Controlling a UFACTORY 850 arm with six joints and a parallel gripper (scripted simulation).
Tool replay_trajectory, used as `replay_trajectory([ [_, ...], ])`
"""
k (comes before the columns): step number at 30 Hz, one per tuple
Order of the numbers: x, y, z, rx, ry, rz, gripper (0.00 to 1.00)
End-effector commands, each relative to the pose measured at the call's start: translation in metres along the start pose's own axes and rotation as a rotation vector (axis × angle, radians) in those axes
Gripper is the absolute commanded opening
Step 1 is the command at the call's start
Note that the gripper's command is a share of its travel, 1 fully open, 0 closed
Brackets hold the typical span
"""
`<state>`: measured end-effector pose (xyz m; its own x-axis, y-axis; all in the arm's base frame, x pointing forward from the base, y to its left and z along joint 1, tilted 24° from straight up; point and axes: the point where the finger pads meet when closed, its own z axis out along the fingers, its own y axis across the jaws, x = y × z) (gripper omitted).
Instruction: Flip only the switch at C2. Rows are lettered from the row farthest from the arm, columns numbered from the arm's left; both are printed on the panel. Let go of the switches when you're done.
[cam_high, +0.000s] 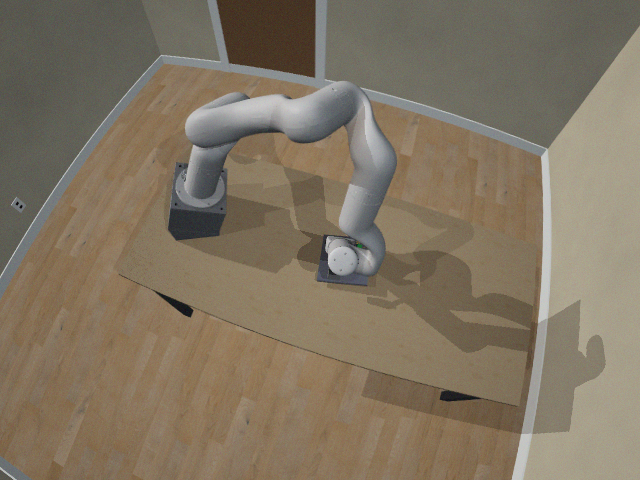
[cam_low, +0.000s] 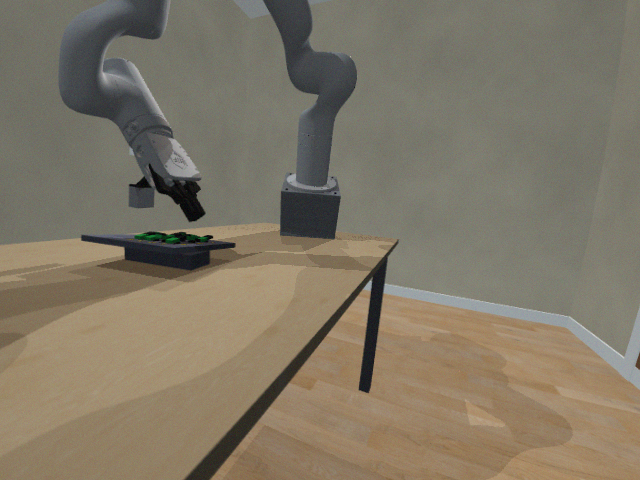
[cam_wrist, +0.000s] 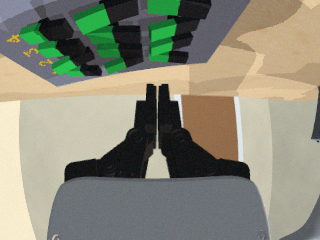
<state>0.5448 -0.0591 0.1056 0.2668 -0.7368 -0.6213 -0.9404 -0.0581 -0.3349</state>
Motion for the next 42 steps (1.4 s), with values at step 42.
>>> replay_trajectory([
  [42, 0.016, -0.001, 0.023, 0.001, 0.0, -0.001, 0.0],
])
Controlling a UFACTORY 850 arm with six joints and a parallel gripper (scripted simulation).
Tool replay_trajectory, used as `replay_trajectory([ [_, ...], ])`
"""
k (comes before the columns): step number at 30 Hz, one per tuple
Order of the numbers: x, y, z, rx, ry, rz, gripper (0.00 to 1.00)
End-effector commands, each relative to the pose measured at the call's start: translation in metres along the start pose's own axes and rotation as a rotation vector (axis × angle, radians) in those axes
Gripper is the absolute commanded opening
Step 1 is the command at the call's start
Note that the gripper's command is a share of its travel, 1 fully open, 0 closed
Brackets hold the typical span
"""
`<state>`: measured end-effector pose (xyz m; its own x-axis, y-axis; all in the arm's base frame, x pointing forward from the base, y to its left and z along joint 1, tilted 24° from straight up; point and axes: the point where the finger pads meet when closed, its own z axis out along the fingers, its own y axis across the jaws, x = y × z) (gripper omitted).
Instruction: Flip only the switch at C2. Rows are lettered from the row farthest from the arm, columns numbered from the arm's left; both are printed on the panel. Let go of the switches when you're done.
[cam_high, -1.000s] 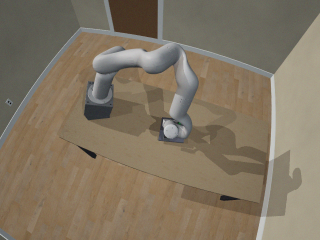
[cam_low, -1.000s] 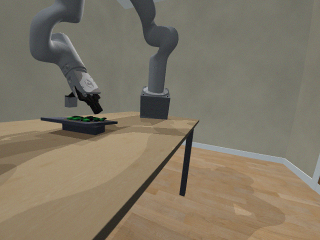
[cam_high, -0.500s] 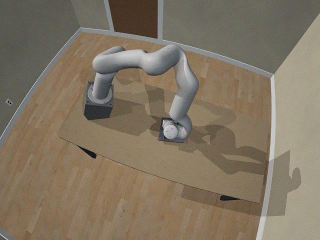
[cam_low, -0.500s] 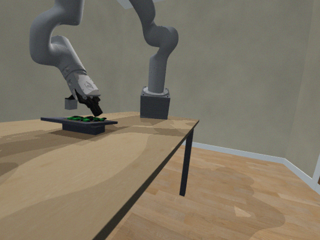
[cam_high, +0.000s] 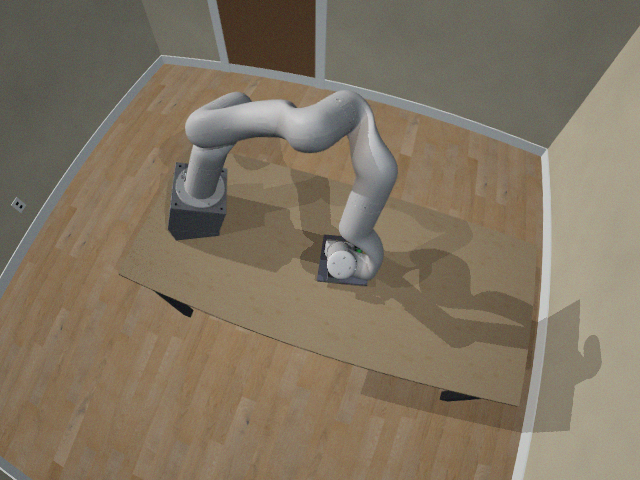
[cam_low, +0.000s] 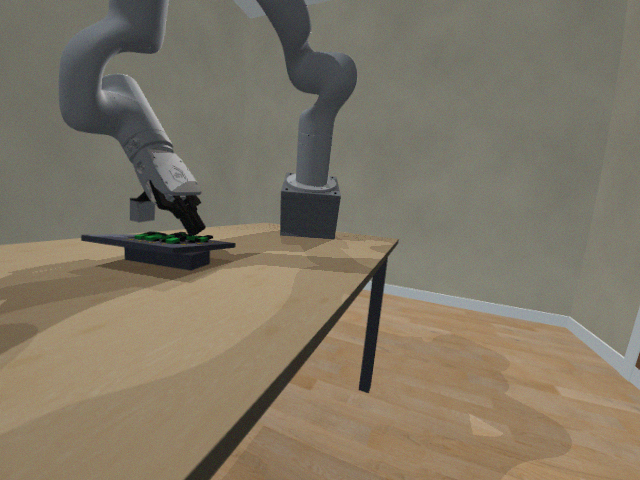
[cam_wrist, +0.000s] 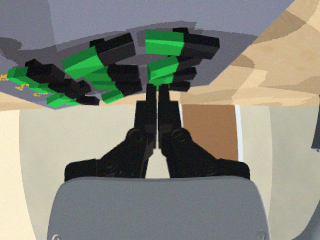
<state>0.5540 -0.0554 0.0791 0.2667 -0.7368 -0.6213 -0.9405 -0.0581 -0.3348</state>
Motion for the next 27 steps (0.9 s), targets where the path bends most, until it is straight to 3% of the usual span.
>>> replay_trajectory([
  [1, 0.0, -0.001, 0.0, 0.001, 0.0, -0.001, 0.0],
  [17, 0.0, -0.001, -0.001, 0.001, 0.0, -0.001, 0.0],
  [27, -0.011, -0.001, -0.017, 0.001, 0.0, -0.001, 0.0],
])
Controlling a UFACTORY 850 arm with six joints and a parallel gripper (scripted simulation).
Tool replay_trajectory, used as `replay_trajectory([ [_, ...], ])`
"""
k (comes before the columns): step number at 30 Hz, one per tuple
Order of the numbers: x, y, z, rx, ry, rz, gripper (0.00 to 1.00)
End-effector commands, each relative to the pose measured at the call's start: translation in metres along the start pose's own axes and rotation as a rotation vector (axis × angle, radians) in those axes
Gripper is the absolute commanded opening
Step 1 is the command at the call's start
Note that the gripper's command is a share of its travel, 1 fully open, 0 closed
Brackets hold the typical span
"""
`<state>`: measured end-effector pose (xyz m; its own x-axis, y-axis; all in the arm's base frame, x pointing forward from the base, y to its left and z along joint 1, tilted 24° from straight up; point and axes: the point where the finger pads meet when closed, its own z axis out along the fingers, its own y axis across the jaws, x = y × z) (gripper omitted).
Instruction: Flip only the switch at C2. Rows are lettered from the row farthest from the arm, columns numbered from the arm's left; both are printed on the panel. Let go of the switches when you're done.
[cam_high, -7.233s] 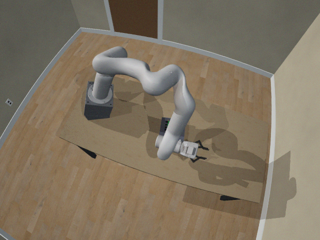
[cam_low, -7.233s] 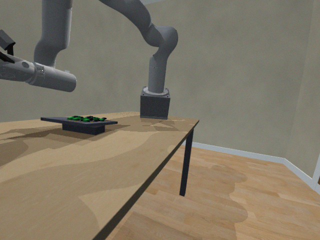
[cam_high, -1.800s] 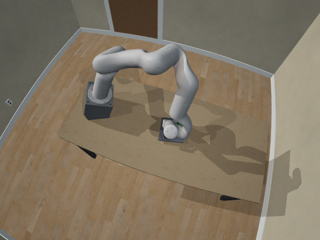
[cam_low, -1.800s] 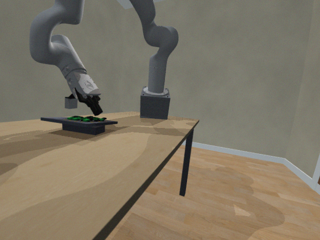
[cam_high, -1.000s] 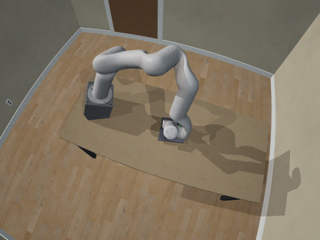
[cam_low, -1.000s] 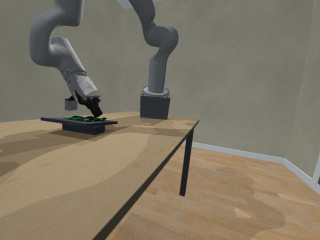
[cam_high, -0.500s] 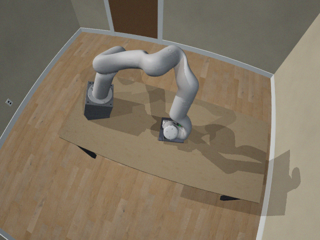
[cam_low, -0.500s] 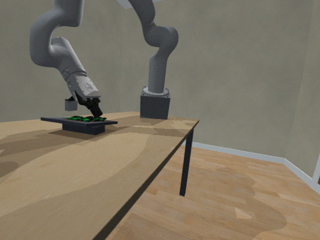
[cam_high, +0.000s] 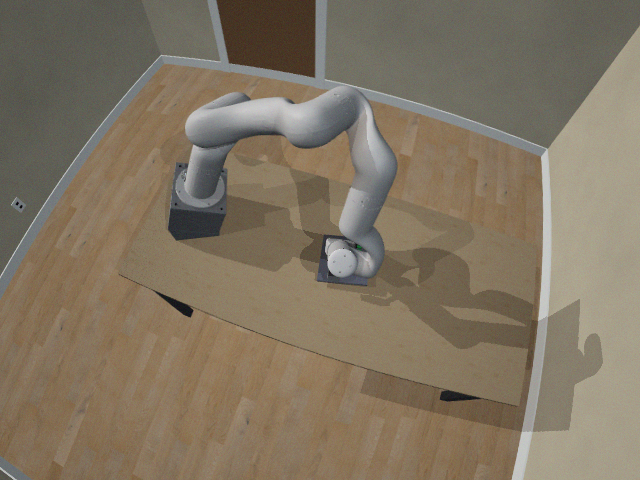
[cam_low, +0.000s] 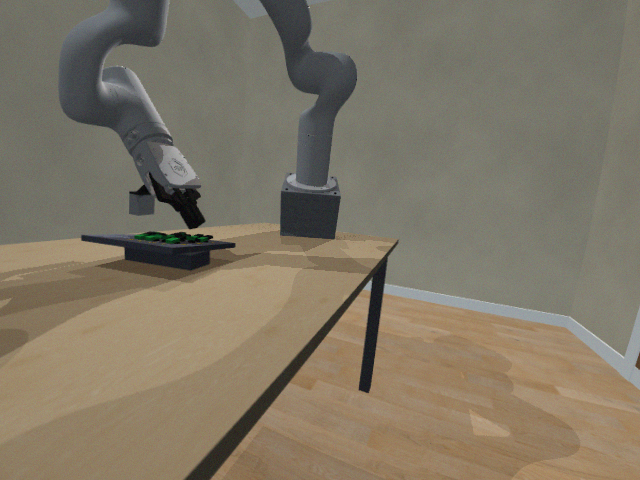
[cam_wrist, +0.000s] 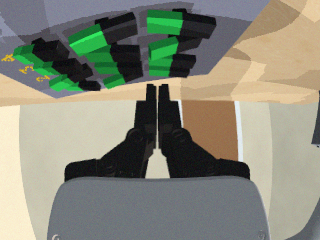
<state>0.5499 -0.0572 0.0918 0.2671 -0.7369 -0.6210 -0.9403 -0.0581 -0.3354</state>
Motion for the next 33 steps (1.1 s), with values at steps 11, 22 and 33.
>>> replay_trajectory([
  [11, -0.009, 0.0, -0.013, 0.001, 0.0, -0.001, 0.0],
  [22, -0.009, 0.0, -0.014, 0.001, 0.0, -0.001, 0.0],
  [33, -0.02, 0.0, -0.029, 0.001, 0.0, -0.001, 0.0],
])
